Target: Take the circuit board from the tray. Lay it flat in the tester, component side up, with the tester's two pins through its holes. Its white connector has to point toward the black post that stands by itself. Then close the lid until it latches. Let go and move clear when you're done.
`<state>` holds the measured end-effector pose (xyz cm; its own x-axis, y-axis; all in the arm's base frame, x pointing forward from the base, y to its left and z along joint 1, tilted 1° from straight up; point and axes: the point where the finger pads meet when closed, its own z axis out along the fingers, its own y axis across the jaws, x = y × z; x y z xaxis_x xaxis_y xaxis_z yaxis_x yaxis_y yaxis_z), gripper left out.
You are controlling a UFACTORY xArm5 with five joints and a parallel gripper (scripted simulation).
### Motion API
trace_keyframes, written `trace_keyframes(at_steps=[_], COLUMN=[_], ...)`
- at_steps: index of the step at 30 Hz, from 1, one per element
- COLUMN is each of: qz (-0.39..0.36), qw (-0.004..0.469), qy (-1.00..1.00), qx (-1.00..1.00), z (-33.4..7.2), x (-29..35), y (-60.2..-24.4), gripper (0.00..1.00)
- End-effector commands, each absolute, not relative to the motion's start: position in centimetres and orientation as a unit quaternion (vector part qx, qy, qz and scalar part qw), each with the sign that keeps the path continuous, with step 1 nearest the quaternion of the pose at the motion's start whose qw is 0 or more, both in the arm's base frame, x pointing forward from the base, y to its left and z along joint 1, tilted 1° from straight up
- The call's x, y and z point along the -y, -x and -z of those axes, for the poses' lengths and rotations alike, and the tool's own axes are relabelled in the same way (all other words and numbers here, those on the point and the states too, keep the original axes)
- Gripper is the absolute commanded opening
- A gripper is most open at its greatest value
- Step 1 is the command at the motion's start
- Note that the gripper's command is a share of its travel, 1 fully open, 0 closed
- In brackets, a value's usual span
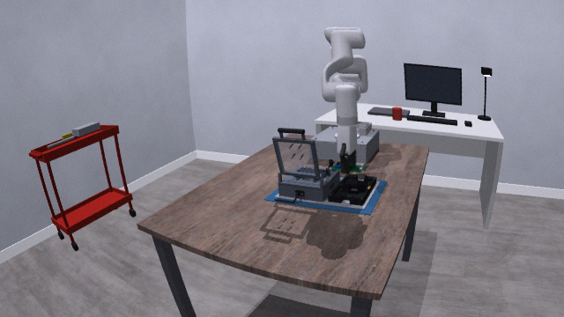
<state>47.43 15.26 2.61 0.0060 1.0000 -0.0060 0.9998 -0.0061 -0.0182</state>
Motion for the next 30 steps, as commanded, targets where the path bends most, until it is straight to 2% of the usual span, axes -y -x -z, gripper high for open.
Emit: trace_keyframes(at_steps=[1,30], qz=[-0.007,-0.005], qw=[0.003,0.004], qy=[0.709,0.709], qx=[0.705,0.705], z=[-2.8,-3.5], x=[-14.5,-6.7], y=[-47.4,-45.4], gripper=[0.79,0.79])
